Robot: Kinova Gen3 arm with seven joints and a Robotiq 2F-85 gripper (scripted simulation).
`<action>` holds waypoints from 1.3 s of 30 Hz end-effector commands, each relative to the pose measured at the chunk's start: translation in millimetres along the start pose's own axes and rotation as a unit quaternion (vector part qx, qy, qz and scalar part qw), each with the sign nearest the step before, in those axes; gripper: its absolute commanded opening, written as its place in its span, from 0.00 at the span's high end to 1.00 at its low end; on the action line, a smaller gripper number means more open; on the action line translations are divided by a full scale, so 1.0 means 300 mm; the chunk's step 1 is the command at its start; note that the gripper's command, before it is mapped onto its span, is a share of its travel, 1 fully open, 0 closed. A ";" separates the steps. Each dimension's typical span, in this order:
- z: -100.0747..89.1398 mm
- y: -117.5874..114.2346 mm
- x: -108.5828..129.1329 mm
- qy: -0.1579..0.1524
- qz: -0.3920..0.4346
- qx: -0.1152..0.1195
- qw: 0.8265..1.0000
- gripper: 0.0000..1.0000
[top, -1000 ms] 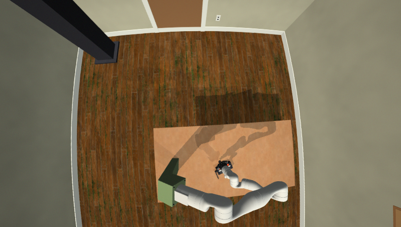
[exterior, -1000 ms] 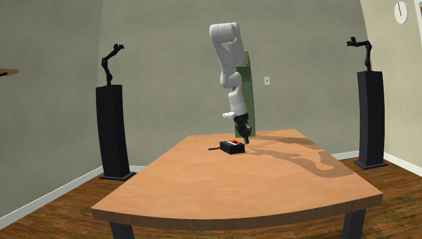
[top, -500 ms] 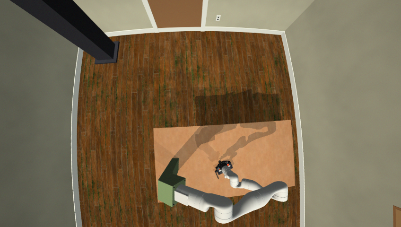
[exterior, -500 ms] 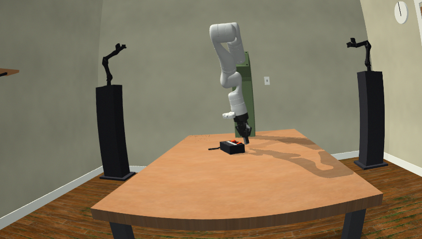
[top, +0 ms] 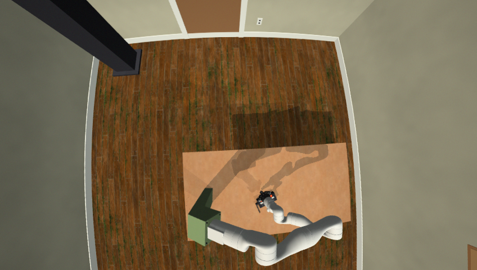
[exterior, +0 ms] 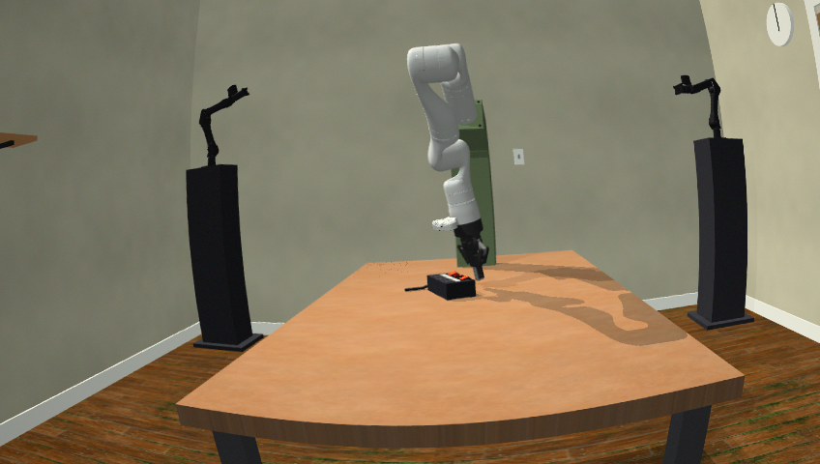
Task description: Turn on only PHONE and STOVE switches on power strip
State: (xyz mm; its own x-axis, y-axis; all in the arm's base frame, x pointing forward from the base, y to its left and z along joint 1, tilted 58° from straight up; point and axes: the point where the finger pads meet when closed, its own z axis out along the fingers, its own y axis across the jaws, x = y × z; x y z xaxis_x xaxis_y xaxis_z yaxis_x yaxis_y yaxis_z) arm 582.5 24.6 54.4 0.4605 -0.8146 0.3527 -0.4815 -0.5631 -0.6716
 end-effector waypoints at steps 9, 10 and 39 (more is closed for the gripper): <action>-0.001 -0.001 0.000 0.000 0.000 0.000 1.000 1.00; -0.001 -0.001 0.000 0.000 0.000 0.000 1.000 1.00; -0.074 -0.004 -0.015 0.000 0.001 0.001 1.000 1.00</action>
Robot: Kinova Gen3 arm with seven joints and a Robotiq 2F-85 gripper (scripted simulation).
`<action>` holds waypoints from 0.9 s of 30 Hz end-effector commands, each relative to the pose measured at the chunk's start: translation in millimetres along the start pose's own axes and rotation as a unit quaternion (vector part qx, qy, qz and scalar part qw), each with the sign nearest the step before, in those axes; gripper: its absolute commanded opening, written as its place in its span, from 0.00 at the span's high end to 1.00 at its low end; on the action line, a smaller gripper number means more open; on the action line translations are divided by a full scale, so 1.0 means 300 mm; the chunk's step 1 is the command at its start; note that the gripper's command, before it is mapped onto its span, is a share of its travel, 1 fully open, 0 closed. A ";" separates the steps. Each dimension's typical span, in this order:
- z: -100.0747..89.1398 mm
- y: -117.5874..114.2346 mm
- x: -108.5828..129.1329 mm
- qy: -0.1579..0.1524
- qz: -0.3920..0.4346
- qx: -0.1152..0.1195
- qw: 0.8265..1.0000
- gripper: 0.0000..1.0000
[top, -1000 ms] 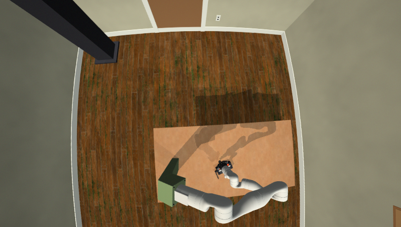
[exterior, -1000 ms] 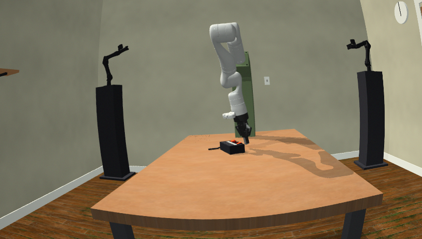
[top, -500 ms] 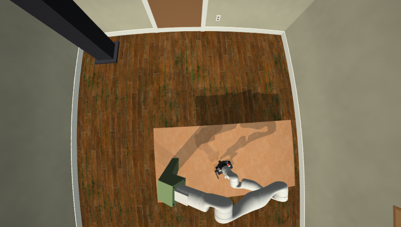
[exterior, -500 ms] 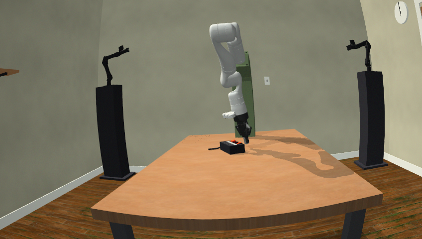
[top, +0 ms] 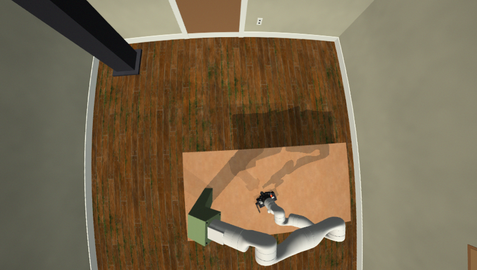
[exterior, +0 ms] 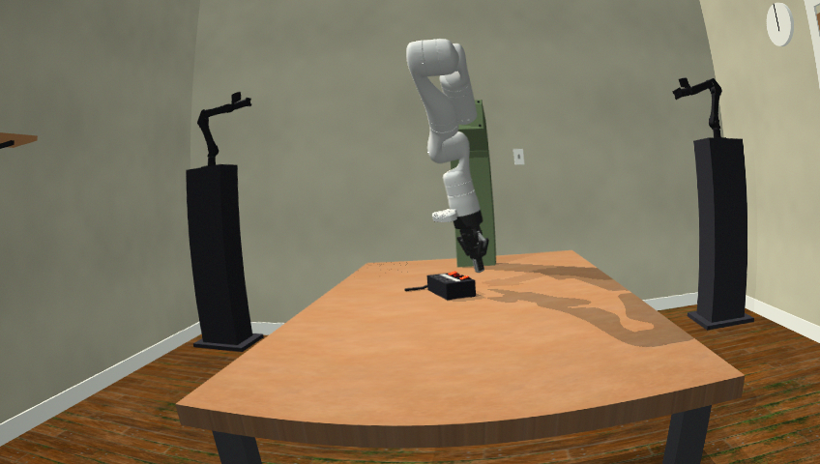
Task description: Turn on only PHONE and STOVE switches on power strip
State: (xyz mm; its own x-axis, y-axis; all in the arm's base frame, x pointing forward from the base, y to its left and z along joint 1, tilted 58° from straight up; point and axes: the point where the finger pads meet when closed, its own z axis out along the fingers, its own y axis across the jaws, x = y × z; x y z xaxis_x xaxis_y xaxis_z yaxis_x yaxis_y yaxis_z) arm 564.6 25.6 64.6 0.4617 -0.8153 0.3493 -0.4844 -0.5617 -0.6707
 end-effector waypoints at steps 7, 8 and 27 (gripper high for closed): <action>-0.053 -0.009 -0.007 0.001 0.000 0.002 1.000 1.00; -0.053 -0.009 -0.007 0.001 0.000 0.002 1.000 1.00; -0.146 -0.006 -0.029 0.001 0.000 0.002 1.000 1.00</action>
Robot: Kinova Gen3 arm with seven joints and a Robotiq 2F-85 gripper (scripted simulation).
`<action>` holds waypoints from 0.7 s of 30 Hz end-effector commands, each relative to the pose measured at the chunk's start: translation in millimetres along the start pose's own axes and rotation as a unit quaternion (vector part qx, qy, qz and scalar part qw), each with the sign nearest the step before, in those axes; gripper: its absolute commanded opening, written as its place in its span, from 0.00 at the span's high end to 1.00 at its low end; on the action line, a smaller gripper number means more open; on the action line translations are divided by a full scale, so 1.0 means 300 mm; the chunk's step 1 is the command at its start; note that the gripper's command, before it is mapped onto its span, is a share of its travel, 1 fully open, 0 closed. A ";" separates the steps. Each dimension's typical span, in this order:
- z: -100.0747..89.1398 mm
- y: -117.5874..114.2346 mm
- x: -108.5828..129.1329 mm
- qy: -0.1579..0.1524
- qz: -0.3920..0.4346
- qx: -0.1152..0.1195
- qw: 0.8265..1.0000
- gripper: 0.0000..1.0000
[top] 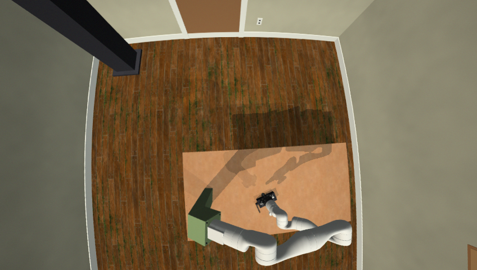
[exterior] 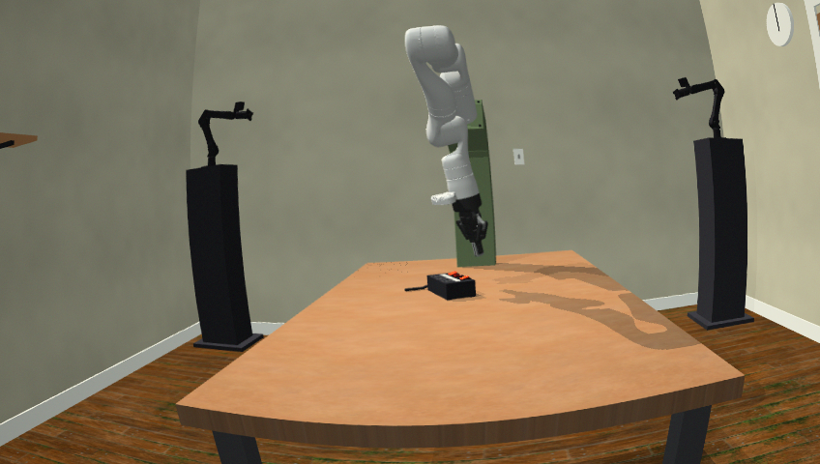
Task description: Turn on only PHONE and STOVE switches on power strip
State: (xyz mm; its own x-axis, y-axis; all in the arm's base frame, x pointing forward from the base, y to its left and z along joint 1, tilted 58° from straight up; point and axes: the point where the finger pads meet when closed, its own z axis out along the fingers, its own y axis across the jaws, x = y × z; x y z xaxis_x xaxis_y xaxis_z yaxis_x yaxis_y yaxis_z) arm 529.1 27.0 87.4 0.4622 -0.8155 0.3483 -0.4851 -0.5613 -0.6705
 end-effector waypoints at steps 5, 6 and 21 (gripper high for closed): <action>-0.046 -0.006 -0.006 0.001 -0.001 0.002 1.000 1.00; -0.046 -0.006 -0.006 0.001 -0.001 0.002 1.000 1.00; -0.081 -0.003 -0.014 0.001 -0.001 0.002 1.000 1.00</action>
